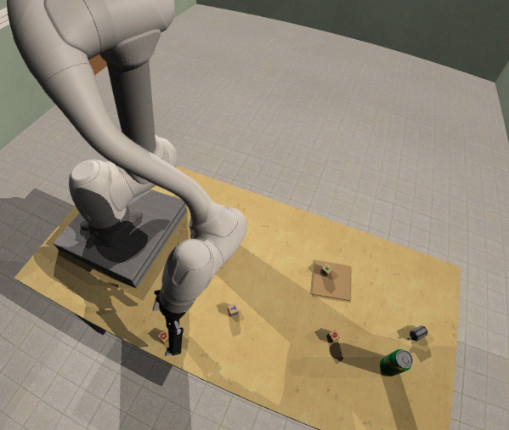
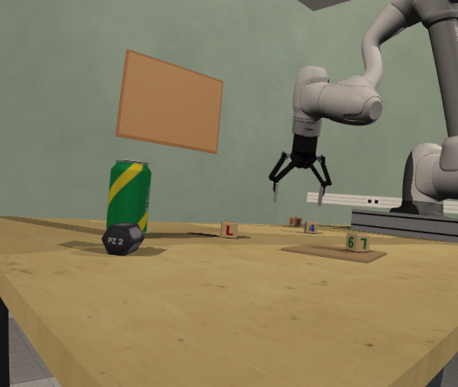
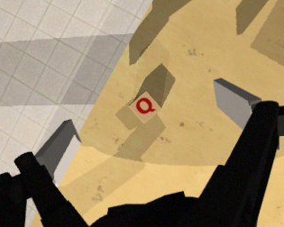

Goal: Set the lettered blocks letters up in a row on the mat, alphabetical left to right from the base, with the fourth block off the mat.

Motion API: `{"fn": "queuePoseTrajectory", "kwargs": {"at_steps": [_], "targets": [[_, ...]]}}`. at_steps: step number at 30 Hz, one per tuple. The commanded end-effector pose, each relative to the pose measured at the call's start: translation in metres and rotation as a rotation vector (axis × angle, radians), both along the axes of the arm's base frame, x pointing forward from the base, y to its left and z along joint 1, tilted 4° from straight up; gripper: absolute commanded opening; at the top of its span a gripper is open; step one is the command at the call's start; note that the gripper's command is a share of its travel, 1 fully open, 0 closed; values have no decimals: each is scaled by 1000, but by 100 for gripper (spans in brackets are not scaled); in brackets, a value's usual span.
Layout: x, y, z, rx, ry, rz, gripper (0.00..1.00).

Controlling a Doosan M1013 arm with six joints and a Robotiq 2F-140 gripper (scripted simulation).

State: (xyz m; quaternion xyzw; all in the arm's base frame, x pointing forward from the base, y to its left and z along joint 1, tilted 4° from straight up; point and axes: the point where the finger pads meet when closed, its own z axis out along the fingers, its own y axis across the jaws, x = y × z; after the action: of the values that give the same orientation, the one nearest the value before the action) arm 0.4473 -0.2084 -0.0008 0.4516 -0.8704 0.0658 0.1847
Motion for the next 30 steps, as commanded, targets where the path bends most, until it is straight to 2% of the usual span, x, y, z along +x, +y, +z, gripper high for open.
{"fn": "queuePoseTrajectory", "kwargs": {"at_steps": [1, 21, 23, 26, 30], "targets": [[-2, -2, 0, 0, -3, 6, 100], [2, 1, 1, 1, -2, 0, 100], [15, 9, 1, 8, -3, 9, 100], [68, 41, 5, 32, -26, 41, 100], [114, 77, 9, 58, -46, 72, 100]]}}
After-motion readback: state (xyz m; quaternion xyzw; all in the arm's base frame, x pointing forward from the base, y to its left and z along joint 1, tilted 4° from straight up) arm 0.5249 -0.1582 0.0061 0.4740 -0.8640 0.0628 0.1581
